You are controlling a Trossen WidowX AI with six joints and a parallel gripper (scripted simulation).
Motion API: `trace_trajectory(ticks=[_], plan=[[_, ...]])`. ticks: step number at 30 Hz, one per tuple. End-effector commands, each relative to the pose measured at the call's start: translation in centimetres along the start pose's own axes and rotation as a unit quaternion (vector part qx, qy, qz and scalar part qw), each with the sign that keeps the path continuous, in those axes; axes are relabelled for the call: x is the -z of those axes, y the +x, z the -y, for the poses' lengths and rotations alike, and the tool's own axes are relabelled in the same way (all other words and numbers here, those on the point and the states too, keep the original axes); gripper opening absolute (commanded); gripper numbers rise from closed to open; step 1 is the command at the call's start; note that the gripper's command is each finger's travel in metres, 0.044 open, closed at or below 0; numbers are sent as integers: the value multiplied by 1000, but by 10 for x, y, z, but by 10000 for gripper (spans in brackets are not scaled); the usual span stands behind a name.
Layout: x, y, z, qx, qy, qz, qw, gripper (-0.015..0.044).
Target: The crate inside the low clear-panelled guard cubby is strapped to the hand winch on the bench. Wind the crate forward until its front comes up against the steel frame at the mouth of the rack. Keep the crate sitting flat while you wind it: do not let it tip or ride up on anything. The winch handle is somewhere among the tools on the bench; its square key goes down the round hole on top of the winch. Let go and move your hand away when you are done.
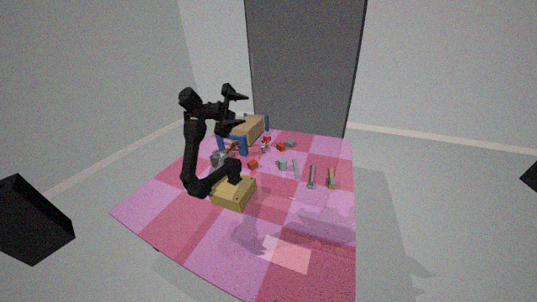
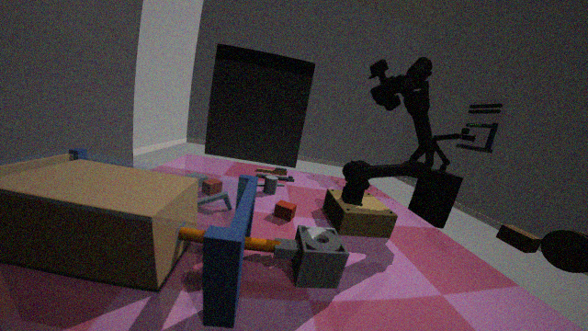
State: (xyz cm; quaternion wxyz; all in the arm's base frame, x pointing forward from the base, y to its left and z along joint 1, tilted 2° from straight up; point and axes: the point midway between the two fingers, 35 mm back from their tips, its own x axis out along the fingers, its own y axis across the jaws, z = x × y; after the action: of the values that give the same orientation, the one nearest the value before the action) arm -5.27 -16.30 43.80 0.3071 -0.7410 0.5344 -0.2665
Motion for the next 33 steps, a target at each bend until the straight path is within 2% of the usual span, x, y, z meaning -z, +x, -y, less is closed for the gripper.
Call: trace_trajectory(ticks=[1, 5, 11, 18, 26, 33], plan=[[-1, 0, 1, 1, 1, 0, 1000, 426], [-15, 2, 35, 34, 14, 15, 999, 440], [-64, 5, 107, 94, 50, 77, 991, 440], [-160, 0, 186, 122, 102, 214, 964, 440], [-276, -14, 226, 53, 158, 351, 921, 440], [-383, -35, 235, -74, 200, 452, 866, 440]])
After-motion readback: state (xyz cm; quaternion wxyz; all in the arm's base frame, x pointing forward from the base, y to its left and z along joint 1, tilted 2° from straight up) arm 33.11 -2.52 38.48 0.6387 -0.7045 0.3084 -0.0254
